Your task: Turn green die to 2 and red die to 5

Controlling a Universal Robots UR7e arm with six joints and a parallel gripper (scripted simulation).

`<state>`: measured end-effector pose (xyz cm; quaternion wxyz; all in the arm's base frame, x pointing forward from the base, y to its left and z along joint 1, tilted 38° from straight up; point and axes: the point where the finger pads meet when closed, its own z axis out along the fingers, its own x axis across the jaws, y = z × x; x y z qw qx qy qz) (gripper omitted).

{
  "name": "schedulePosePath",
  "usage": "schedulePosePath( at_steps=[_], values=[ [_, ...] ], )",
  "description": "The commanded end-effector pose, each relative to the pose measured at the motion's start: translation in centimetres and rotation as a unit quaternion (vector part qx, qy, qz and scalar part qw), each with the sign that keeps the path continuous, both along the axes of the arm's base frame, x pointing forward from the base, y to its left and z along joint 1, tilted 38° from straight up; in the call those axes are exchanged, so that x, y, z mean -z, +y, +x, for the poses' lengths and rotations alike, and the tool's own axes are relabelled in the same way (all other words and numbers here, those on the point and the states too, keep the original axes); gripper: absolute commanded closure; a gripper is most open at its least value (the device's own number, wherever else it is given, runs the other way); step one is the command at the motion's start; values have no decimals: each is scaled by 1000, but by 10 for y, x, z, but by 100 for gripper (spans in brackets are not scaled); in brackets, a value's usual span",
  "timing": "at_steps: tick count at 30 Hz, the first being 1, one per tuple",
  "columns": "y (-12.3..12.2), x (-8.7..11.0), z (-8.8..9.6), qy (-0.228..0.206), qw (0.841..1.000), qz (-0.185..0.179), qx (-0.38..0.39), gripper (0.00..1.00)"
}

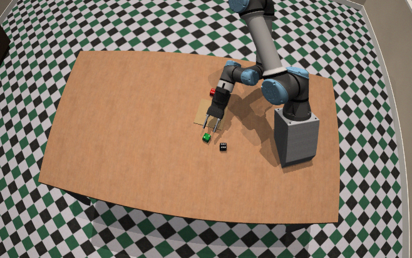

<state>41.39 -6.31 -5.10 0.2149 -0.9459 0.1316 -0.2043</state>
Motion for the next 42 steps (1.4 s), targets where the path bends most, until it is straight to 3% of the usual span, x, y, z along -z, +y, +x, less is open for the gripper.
schedulePosePath(
  at_steps=[1, 9, 24, 31, 42],
  values=[
    [9, -11, -1, 0, 1000, 0, 0, 13],
    [21, -27, -2, 0, 1000, 0, 0, 13],
    [23, -27, -2, 6, 1000, -13, 3, 13],
    [26, -27, -1, 17, 999, -42, 14, 13],
    [38, -26, 4, 60, 985, -152, 55, 13]
  ],
)
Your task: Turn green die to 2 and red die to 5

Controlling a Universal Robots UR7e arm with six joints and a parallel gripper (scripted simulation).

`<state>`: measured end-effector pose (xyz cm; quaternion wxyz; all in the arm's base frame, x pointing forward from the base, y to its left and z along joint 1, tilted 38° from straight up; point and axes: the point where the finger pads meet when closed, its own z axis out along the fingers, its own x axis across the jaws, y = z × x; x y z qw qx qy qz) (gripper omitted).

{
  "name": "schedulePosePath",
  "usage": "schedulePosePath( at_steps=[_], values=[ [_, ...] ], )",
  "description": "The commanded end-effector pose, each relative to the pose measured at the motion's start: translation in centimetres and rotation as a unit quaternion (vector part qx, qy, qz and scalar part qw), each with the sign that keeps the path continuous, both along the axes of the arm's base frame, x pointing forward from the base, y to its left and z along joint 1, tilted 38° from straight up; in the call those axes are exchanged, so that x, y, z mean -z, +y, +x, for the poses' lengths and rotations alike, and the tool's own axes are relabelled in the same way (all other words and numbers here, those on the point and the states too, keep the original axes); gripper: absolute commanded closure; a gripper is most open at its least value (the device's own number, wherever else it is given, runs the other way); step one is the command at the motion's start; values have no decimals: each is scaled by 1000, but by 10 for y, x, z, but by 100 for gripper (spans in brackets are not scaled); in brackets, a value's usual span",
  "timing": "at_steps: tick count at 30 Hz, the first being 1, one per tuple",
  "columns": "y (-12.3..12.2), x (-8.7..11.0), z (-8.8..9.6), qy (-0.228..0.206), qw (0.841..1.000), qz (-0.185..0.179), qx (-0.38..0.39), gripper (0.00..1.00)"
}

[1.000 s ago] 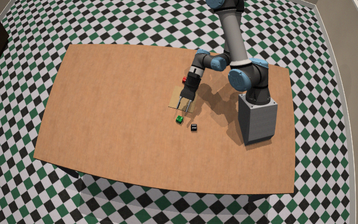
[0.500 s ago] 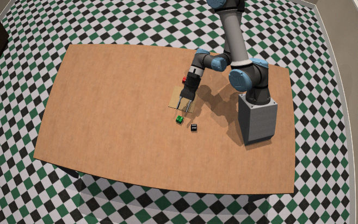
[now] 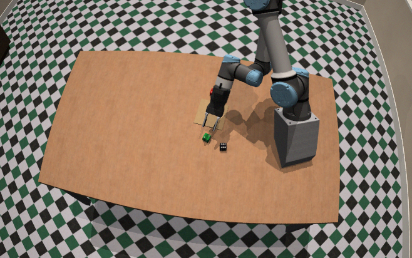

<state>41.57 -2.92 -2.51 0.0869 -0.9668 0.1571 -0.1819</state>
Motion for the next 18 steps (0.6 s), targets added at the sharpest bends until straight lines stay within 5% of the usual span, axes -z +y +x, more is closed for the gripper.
schedulePosePath(
  at_steps=[1, 18],
  values=[
    [5, 0, 2, 16, 999, -47, 17, 13],
    [25, 1, 11, 85, 966, -229, 86, 13]
  ],
)
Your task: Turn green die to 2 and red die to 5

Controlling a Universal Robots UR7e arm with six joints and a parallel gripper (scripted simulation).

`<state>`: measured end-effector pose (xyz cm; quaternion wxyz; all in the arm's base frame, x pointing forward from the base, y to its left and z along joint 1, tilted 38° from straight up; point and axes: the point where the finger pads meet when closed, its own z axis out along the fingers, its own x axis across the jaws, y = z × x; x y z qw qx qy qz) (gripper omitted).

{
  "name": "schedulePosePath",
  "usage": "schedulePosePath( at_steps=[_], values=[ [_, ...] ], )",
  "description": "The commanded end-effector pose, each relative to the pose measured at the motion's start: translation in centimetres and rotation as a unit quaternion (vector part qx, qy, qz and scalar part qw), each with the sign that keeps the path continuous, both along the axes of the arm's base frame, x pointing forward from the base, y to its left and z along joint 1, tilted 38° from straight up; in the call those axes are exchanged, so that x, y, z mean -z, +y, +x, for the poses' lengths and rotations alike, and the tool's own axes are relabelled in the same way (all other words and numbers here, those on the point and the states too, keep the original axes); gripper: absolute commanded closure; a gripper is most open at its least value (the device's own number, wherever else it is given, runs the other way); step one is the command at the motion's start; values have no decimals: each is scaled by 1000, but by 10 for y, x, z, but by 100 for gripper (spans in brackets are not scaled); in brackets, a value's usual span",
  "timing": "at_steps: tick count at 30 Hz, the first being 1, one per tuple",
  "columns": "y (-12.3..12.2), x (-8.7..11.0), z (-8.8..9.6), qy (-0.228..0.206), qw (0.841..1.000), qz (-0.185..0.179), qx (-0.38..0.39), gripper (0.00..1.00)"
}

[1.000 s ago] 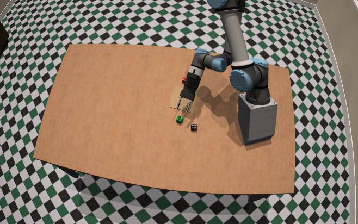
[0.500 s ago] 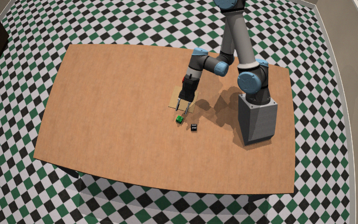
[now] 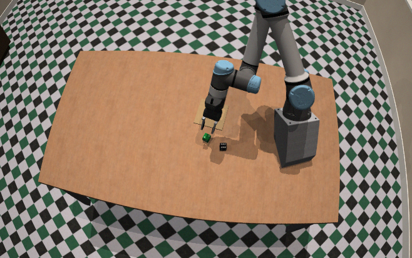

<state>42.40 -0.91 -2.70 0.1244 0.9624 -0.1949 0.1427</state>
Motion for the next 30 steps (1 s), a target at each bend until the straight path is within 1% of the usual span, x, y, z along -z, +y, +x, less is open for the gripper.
schedulePosePath(
  at_steps=[1, 3, 5, 9, 15, 20, 26, 27, 30],
  values=[
    [6, -1, 3, 16, 998, -52, 18, 13],
    [8, 0, 4, 27, 996, -75, 28, 13],
    [8, 0, 4, 27, 996, -75, 28, 13],
    [13, 0, 6, 41, 991, -116, 42, 13],
    [17, 0, 7, 56, 985, -153, 56, 13],
    [18, -1, 8, 59, 983, -166, 60, 13],
    [18, -1, 8, 60, 982, -167, 60, 13],
    [18, -1, 8, 60, 982, -167, 60, 0],
    [18, -1, 8, 60, 982, -167, 60, 0]
  ],
)
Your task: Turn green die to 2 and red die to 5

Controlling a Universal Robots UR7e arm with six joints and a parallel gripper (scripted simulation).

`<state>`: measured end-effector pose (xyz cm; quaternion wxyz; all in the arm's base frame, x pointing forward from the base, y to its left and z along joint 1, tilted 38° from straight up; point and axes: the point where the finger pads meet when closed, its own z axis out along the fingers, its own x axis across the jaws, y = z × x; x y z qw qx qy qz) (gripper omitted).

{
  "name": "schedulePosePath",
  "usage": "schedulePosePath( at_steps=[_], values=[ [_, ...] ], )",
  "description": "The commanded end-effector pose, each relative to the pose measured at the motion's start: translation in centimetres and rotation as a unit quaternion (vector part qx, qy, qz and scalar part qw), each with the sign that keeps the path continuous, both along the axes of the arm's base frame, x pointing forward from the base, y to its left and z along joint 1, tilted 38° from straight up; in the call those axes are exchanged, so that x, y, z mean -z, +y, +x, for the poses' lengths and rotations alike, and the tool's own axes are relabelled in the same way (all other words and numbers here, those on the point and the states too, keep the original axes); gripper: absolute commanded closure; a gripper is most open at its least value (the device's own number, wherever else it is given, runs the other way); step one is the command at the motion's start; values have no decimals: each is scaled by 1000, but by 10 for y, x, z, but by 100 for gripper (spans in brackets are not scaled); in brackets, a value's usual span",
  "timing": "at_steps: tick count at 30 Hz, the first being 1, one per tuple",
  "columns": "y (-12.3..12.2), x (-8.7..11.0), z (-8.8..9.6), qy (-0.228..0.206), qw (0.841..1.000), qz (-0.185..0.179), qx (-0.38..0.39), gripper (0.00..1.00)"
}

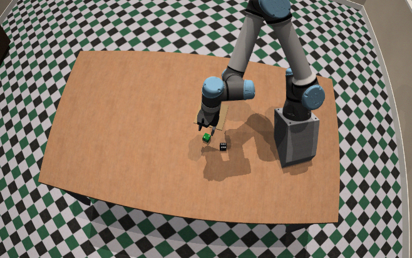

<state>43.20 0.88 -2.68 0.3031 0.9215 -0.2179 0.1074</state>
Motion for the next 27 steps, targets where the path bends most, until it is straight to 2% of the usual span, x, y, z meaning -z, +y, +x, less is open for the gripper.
schedulePosePath(
  at_steps=[1, 15, 27],
  values=[
    [0, 0, 0, -1, 1000, 0, 0, 0],
    [0, 0, 1, -10, 1000, 1, 12, 0],
    [-3, 4, 2, -76, 992, 8, 99, 0]
  ],
)
